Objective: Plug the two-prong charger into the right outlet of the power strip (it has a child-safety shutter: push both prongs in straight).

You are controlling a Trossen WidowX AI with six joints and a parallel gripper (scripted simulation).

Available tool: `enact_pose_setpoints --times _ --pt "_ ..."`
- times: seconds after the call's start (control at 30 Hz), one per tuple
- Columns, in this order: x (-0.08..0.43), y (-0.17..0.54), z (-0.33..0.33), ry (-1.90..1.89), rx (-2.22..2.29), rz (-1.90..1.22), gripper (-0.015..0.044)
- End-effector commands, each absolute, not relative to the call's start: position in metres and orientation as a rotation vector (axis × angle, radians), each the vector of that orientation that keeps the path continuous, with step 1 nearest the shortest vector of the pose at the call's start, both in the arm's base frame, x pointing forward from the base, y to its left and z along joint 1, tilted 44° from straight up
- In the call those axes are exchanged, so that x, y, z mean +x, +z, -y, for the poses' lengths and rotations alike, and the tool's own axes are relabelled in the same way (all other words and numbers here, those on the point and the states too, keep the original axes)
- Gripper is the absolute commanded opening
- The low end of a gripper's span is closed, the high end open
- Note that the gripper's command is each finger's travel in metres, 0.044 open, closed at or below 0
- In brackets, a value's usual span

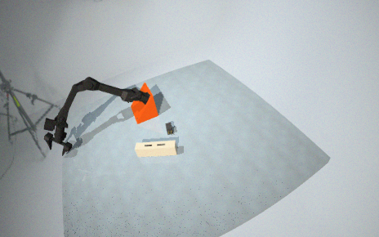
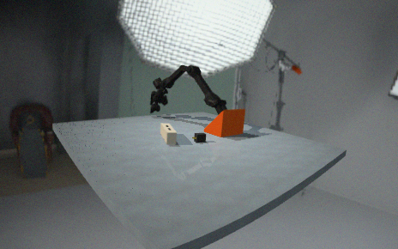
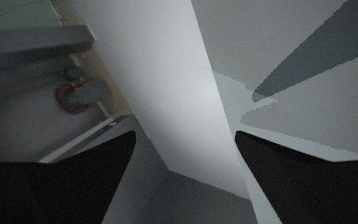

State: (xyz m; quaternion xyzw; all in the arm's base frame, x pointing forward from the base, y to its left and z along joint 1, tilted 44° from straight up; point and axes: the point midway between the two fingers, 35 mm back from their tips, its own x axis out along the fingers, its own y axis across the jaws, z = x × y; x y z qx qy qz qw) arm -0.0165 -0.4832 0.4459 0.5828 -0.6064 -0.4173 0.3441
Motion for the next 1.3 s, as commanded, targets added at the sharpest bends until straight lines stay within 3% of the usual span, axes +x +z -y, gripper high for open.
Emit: enact_pose_setpoints --times 0.0,0.33,0.6,1.27 --pt "0.009 0.434 0.485 -1.12 1.528 1.491 0.044" --pt "0.064 0.411 0.485 -1.175 1.549 1.303 0.044" --pt "0.073 0.409 0.465 -1.175 1.56 1.271 0.044" --pt "0.179 0.329 0.436 -1.289 1.618 0.843 0.044"
